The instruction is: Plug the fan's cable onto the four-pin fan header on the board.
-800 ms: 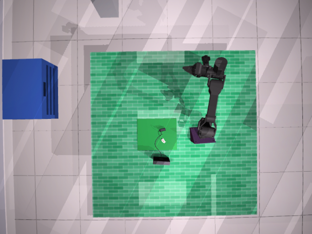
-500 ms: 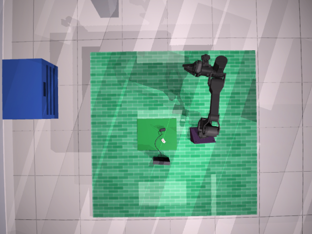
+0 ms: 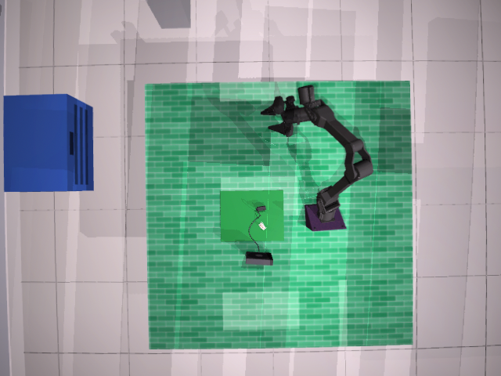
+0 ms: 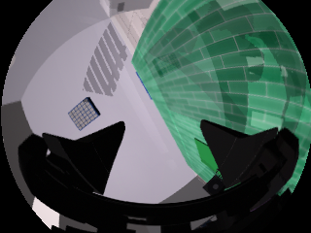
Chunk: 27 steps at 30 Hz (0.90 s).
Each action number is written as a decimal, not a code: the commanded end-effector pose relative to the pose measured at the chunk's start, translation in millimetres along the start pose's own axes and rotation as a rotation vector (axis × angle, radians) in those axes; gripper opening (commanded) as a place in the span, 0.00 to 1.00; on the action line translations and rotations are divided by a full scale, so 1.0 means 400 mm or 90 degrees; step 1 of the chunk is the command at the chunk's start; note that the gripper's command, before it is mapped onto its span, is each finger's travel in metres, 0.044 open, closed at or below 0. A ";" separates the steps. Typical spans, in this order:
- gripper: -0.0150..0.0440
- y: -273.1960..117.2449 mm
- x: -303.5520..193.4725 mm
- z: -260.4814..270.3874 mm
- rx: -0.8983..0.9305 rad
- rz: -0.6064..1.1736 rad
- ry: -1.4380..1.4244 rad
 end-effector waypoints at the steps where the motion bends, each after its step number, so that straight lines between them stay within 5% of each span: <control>1: 1.00 0.111 -0.058 -0.067 -0.098 0.066 0.008; 14: 1.00 0.317 -0.414 -0.320 -0.493 0.318 -0.195; 27: 1.00 0.243 -0.752 -0.508 -0.868 0.516 -0.880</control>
Point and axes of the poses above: the point midway between the two fingers, 35 mm back from their tips, its own y axis out along the fingers, its own z axis across the jaws, x = y × z, the point moved 1 cm from there along -y, back along the fingers, and after that the axes turned 6 degrees about y, right-handed, at the moved point
